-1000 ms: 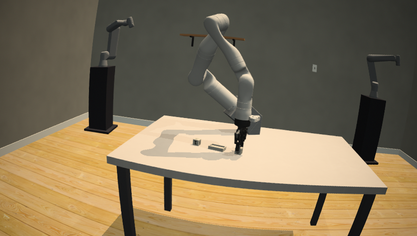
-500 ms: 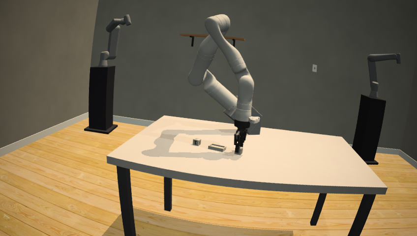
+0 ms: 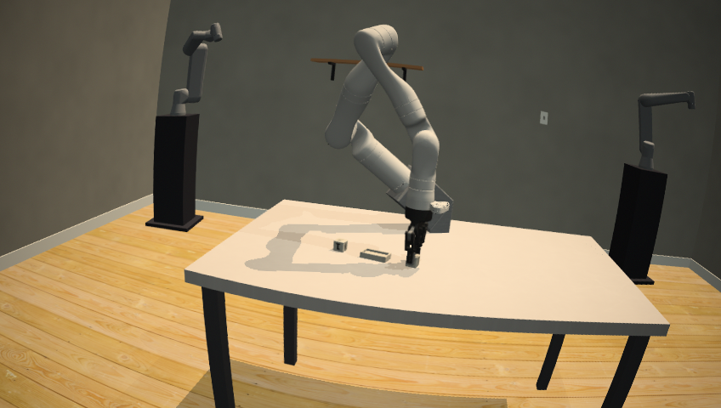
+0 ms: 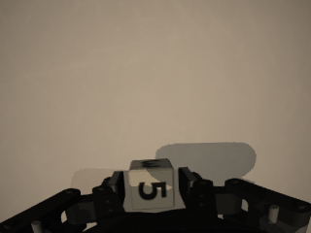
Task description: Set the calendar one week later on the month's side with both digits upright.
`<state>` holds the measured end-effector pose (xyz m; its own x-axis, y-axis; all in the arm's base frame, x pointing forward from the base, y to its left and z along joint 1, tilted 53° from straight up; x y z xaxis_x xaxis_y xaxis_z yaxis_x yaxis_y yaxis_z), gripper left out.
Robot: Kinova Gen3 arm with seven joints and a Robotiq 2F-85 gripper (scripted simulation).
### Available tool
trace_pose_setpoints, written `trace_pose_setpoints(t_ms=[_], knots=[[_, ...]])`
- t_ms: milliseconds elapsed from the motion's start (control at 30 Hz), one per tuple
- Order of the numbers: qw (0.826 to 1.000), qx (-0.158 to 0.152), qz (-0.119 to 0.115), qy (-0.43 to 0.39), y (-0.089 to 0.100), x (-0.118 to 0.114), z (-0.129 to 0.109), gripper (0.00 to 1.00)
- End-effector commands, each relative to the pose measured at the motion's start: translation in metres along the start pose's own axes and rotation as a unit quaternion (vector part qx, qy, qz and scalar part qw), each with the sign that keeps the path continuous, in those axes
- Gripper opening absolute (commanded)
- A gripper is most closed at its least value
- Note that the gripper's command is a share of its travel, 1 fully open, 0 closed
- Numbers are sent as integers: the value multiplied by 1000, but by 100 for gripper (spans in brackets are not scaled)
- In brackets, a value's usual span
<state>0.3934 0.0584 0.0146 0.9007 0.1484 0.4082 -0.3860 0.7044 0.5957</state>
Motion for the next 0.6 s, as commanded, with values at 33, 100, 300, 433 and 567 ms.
trace_pose_setpoints(t_ms=[33,100,300,433,567], knots=[[1000,1,0,0,1,0,0,48],[1000,1,0,0,1,0,0,48],[1000,1,0,0,1,0,0,48],[1000,1,0,0,1,0,0,28],[1000,1,0,0,1,0,0,28]])
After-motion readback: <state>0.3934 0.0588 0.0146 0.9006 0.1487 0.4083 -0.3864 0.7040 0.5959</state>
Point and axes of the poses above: the point where the finger pads meet when closed, its own y axis back along the fingers, its own x axis across the jaws, z = x × y, the point moved 3 cm from there along y, back along the fingers, and after that the axes turned 9 degrees about y, right-handed, at the moved point
